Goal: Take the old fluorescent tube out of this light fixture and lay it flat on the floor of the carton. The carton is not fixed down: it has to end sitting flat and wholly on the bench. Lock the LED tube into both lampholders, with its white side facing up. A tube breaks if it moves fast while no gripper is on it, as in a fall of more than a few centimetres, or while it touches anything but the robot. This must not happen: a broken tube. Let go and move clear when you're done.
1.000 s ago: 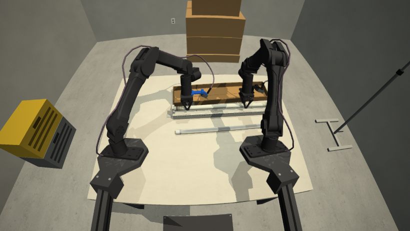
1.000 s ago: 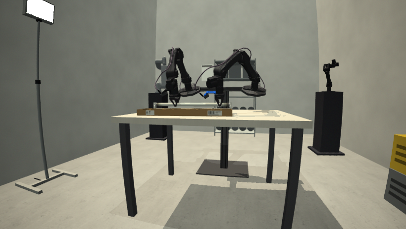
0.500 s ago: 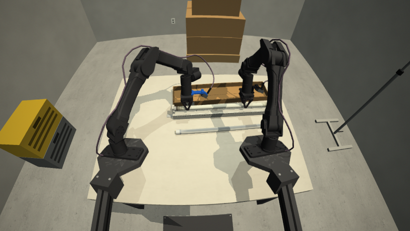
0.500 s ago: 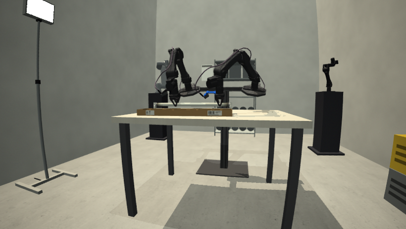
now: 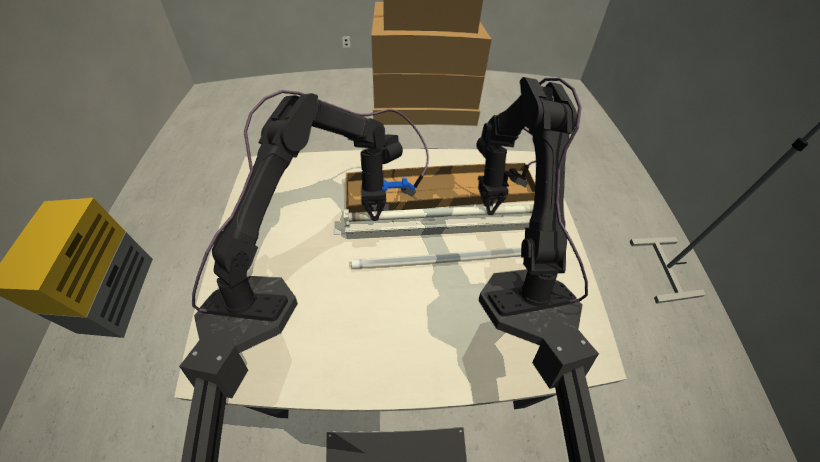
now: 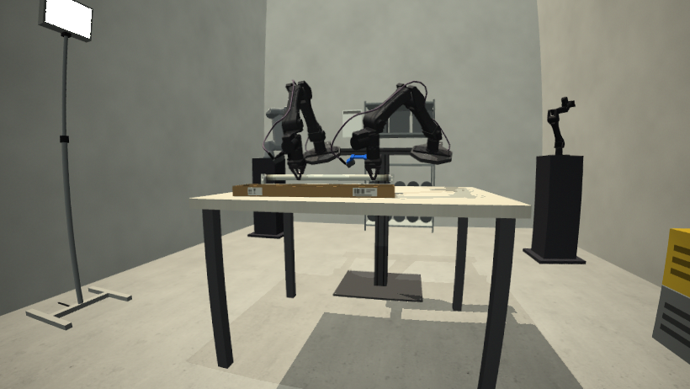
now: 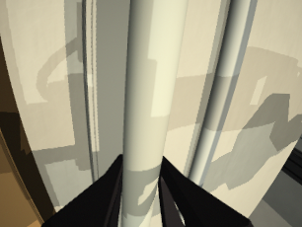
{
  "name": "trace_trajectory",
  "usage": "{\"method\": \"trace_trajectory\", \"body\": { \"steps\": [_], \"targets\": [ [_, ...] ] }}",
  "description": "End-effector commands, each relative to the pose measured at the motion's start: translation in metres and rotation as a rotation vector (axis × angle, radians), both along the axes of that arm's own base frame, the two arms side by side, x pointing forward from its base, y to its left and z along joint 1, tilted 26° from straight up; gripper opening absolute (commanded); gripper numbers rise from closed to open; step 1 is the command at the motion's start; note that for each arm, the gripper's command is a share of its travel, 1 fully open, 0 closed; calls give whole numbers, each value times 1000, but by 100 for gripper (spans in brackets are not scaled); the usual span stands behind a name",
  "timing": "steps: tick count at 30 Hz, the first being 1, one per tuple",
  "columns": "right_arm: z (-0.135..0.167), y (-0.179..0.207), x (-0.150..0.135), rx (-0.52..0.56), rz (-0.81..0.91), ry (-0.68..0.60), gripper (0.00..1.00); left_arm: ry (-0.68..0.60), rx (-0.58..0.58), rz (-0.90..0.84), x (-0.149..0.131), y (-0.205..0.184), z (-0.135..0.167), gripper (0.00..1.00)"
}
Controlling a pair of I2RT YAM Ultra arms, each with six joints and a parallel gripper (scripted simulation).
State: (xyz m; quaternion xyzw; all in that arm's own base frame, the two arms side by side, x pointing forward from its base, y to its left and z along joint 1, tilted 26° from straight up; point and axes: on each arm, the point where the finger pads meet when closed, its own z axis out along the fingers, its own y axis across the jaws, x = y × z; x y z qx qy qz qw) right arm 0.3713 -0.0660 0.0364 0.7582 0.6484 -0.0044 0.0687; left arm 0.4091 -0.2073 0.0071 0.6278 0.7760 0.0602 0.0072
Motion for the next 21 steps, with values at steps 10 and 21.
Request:
{"method": "trace_trajectory", "body": {
  "steps": [10, 21],
  "targets": [
    [7, -3, 3, -20, 2, -48, 11, -59, -11, -11, 1, -9, 13, 11],
    [8, -3, 4, -30, 9, -100, 11, -105, 1, -10, 3, -8, 9, 11]
  ]
}}
